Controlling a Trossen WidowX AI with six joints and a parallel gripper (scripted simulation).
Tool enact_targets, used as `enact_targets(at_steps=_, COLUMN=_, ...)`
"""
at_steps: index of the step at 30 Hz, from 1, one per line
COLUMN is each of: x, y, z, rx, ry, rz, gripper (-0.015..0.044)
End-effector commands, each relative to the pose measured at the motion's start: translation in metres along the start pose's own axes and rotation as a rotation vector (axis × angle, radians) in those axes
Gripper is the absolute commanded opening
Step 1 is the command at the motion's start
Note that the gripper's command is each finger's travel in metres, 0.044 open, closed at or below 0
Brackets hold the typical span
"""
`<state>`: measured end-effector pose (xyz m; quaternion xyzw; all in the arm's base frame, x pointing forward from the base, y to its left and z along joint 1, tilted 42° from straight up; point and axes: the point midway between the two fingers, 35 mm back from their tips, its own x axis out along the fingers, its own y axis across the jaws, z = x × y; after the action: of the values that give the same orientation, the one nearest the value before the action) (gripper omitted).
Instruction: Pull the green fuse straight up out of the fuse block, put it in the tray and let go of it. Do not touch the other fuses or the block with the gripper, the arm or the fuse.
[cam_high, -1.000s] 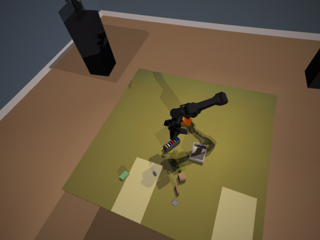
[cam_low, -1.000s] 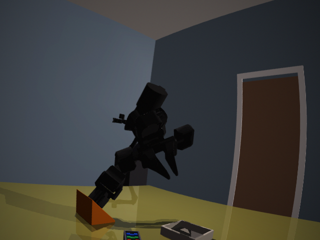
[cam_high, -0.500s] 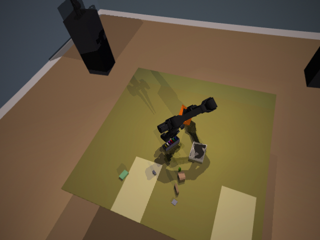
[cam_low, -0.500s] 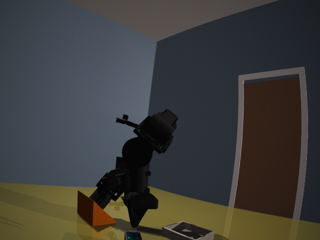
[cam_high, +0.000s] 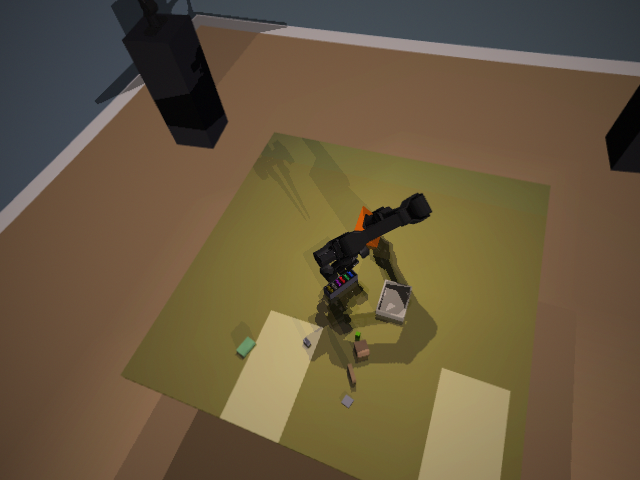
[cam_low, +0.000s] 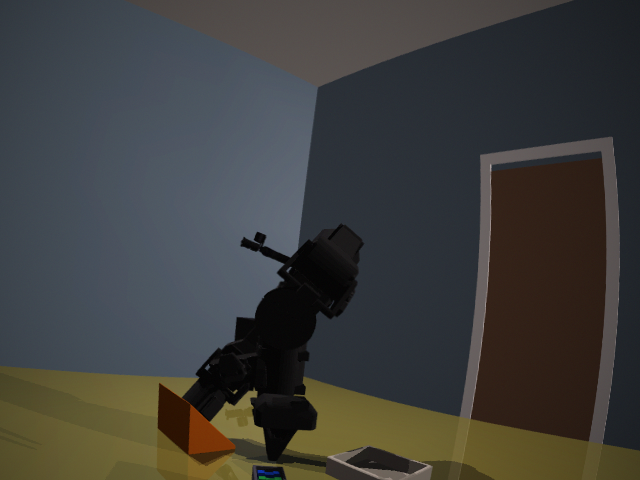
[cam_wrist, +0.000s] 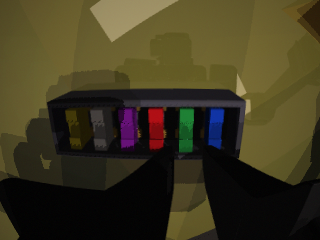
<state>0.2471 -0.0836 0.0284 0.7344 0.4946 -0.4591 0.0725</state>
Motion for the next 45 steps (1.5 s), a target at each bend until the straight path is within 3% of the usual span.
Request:
enact_targets(at_steps=1, x=0.004, y=0.000, z=0.000, rx=0.006, ry=-0.001, rz=-0.002, gripper=0.0072)
enact_targets(at_steps=45, x=0.037, y=-0.001, z=-0.001, rx=0.006, ry=0.000, rz=-0.002, gripper=0.0072)
